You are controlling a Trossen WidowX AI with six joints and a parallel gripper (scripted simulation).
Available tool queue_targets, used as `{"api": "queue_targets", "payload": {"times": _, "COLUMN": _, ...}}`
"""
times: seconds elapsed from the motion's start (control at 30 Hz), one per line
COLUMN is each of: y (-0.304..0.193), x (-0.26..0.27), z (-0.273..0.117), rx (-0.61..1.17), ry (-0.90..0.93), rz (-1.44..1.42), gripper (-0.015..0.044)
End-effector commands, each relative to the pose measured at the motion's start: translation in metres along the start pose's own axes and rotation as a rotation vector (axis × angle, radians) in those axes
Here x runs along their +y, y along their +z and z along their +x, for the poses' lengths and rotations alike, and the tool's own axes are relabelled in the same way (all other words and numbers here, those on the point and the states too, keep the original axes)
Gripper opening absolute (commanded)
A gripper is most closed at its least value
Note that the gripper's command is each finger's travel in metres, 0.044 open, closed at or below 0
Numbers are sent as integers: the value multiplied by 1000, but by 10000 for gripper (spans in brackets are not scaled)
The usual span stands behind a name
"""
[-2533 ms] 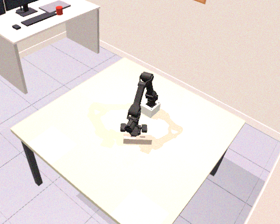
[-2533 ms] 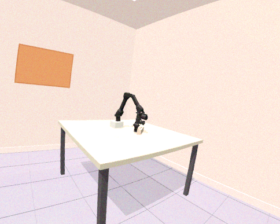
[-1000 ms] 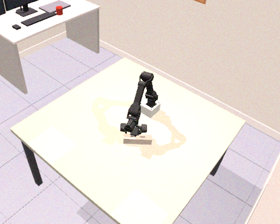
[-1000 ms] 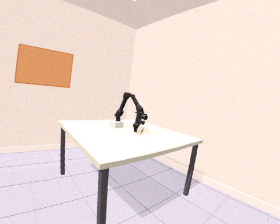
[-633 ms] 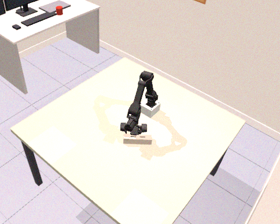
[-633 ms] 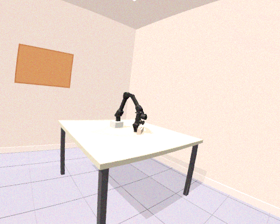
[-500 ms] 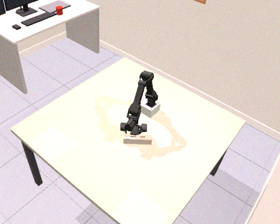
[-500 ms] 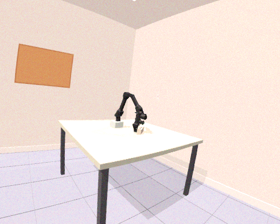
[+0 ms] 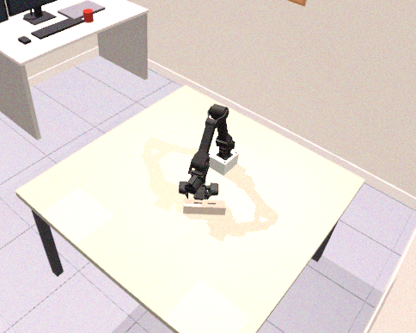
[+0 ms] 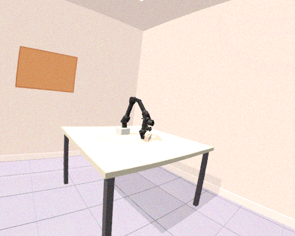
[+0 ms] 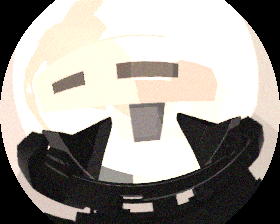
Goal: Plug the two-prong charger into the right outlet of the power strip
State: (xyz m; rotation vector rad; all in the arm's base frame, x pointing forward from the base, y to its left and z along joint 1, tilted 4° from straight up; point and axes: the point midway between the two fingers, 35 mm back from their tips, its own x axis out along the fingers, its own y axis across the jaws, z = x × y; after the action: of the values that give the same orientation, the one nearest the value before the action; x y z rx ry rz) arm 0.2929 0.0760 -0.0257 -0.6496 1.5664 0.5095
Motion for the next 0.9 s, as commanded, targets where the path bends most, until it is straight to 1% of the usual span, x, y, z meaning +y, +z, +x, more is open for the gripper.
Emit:
{"api": "queue_targets", "payload": {"times": 0.0, "y": -2, "x": 1, "z": 1, "rx": -1, "ry": 5, "rz": -5, "gripper": 440}}
{"api": "queue_targets", "payload": {"times": 0.87, "y": -36, "x": -1, "z": 2, "rx": 1, "ry": 5, "rz": -5, "gripper": 440}}
